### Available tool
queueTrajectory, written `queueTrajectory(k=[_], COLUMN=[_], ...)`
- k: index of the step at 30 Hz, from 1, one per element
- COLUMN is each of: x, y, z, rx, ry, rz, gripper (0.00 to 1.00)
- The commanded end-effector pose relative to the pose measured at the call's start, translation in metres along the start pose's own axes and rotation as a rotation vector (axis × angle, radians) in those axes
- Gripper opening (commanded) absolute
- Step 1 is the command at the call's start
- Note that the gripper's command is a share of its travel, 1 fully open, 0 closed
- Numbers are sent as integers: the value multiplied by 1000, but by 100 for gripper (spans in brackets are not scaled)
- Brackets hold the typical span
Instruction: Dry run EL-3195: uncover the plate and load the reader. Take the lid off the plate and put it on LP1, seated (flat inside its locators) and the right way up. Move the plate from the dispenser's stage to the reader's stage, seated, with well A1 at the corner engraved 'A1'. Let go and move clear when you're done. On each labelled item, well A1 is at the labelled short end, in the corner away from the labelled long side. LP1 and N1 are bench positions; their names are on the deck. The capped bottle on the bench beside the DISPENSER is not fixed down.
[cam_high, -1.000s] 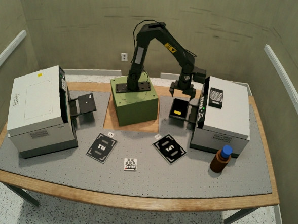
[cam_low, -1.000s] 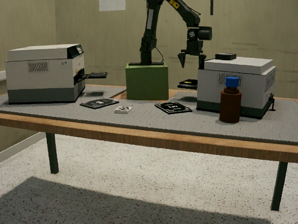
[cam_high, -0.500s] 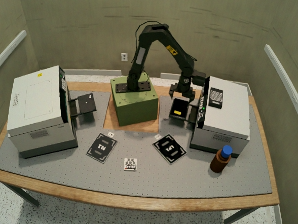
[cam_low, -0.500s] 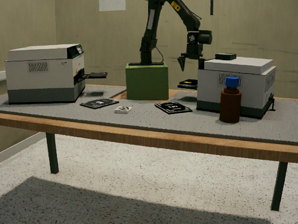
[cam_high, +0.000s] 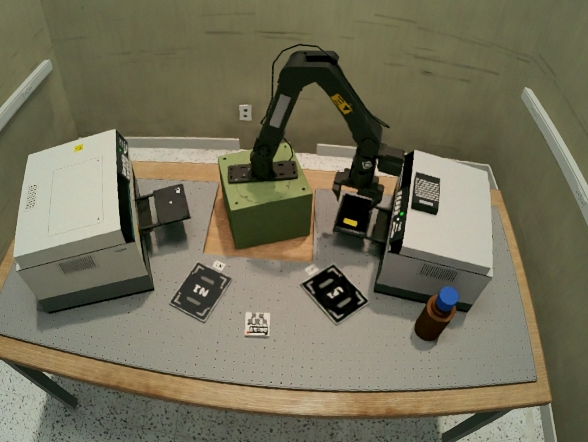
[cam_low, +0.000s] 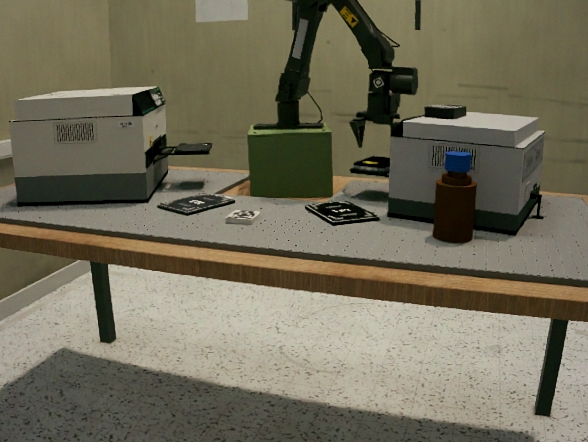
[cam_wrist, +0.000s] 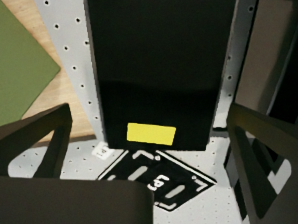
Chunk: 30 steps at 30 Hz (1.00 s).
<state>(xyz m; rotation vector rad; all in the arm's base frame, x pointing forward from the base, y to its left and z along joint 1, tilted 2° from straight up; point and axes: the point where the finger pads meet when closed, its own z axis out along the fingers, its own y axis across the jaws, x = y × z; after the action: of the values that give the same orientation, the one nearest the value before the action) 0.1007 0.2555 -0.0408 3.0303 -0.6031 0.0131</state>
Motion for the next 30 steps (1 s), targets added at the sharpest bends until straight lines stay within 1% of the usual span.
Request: queueTrajectory(k=[1, 2, 4, 6, 8, 10, 11, 13, 14, 16, 18, 19, 21, 22, 23, 25, 26, 30], x=[0, 0, 0, 0, 1, 1, 1, 1, 1, 1, 1, 1, 1, 1, 0, 0, 0, 0], y=[-11, -12, 0, -6, -2, -10, -10, 0, 0, -10, -10, -12, -4, -3, -7, -4, -9, -9], z=[-3, -7, 8, 8, 12, 9, 12, 21, 22, 19, 19, 13, 23, 28, 28, 30, 24, 24], rx=[41, 61, 10, 23, 15, 42, 35, 7, 7, 34, 34, 58, 27, 16, 25, 21, 34, 34], ry=[-9, -9, -8, -9, -9, -9, -9, -8, -8, -9, -9, -9, -9, -9, -9, -8, -3, -3], rz=[1, 2, 1, 2, 2, 3, 3, 4, 4, 4, 4, 5, 5, 4, 2, 0, 0, 0], gripper=[100, 100, 100, 100, 100, 100, 100, 100, 100, 100, 100, 100, 100, 100, 100, 100, 100, 100])
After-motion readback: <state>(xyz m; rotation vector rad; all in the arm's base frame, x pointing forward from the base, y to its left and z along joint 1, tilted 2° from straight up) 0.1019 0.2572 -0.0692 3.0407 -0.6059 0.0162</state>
